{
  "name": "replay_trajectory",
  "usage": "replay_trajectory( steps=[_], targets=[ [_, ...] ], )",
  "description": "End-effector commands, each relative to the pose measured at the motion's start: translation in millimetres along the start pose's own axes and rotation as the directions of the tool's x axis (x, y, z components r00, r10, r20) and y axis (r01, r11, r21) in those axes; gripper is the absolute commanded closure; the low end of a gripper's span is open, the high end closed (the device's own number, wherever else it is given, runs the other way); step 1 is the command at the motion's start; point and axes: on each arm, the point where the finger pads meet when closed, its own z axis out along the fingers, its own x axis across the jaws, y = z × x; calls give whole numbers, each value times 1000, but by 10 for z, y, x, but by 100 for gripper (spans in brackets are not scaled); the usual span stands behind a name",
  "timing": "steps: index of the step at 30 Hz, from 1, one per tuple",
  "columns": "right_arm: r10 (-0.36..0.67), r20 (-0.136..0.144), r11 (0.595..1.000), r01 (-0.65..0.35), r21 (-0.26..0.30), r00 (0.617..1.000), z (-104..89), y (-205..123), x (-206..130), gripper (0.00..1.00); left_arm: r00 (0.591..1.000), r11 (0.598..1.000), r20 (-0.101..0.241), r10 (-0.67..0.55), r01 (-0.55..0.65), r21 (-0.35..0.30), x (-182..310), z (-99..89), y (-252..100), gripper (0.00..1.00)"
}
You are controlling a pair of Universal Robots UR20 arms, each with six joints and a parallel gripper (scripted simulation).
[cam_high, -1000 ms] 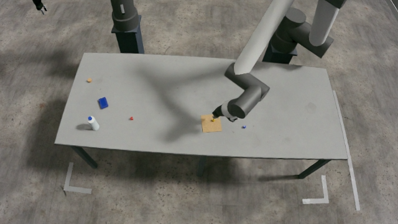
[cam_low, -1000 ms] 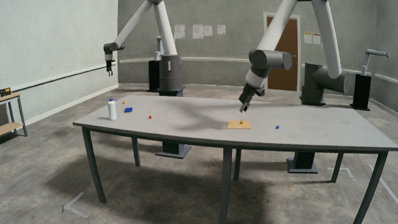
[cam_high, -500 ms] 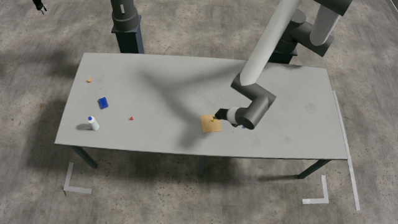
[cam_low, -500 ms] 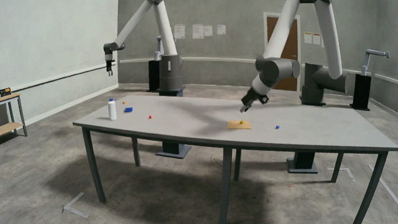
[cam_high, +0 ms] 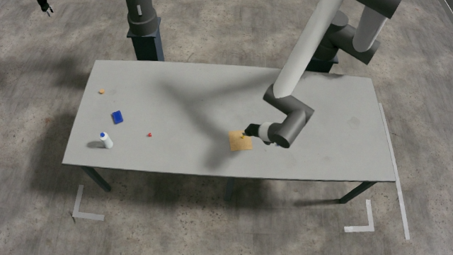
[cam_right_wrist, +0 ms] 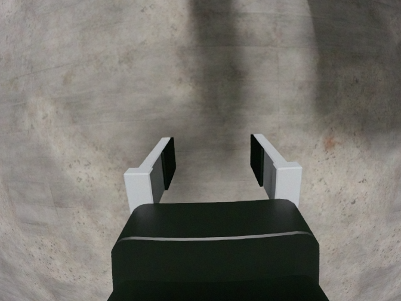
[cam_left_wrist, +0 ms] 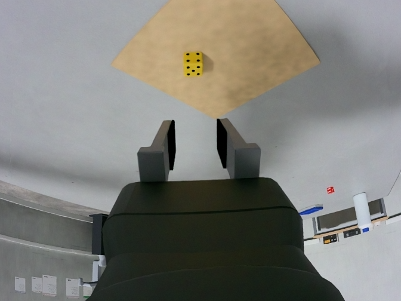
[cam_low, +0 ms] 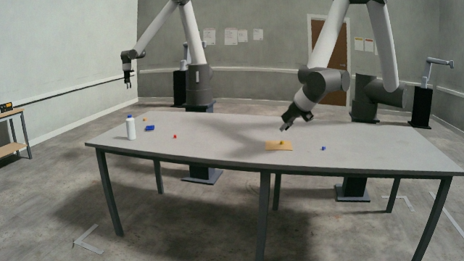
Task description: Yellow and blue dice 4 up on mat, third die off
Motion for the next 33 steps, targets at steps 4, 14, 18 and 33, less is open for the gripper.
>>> replay_trajectory(
  steps=[4,14,18,33],
  targets=[
    [0,0,1000,0,-1,1000,-6,4,1,0,1000,1000,-1,1,-1,0,5,14,-14,36],
    [0,0,1000,0,-1,1000,-6,4,1,0,1000,1000,-1,1,-1,0,5,76,-76,36],
    [0,0,1000,0,-1,1000,-6,4,1,0,1000,1000,-1,1,-1,0,5,121,-122,36],
    [0,0,1000,0,-1,1000,-6,4,1,0,1000,1000,-1,1,-1,0,5,298,-298,36]
  ],
)
